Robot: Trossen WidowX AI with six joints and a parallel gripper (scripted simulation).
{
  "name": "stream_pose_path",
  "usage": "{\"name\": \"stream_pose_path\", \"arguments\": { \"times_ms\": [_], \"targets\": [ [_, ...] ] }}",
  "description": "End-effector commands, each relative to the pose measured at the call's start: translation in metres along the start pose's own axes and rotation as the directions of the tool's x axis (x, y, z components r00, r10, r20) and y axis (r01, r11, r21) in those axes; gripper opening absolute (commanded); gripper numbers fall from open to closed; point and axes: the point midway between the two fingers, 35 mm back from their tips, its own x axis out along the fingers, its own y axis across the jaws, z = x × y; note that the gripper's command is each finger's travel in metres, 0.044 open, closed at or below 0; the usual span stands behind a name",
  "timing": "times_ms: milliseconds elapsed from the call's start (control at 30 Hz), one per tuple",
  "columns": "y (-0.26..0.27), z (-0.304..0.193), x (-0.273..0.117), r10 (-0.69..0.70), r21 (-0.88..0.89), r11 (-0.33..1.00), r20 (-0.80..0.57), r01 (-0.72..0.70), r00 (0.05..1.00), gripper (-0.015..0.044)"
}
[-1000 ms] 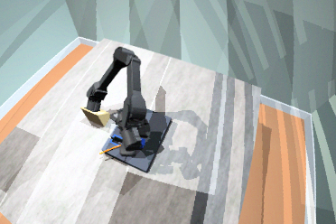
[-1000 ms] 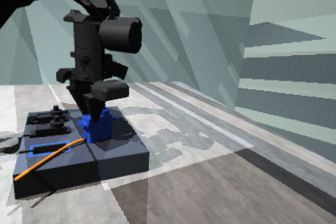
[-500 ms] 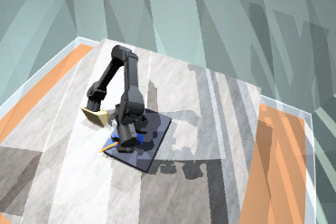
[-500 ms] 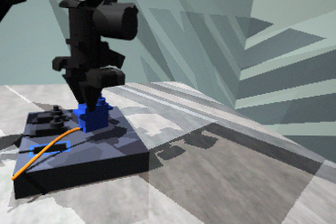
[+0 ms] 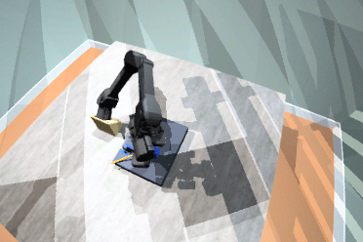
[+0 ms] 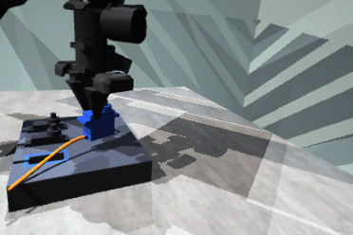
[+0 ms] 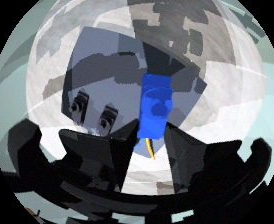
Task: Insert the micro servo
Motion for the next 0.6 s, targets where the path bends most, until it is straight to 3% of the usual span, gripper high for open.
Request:
{"name": "stream_pose_path", "arguments": {
  "times_ms": [0, 300, 567],
  "targets": [
    [-0.0086, 0.0067, -0.0031, -0.007, 0.002, 1.000, 0.007, 0.007, 1.000, 0.0000],
    [-0.0141, 0.0042, -0.0031, -0.008, 0.019, 1.000, 0.007, 0.008, 1.000, 0.0000],
    [-0.0141, 0.0042, -0.0032, -0.008, 0.245, 0.970, 0.007, 0.006, 1.000, 0.0000]
  ]
}}
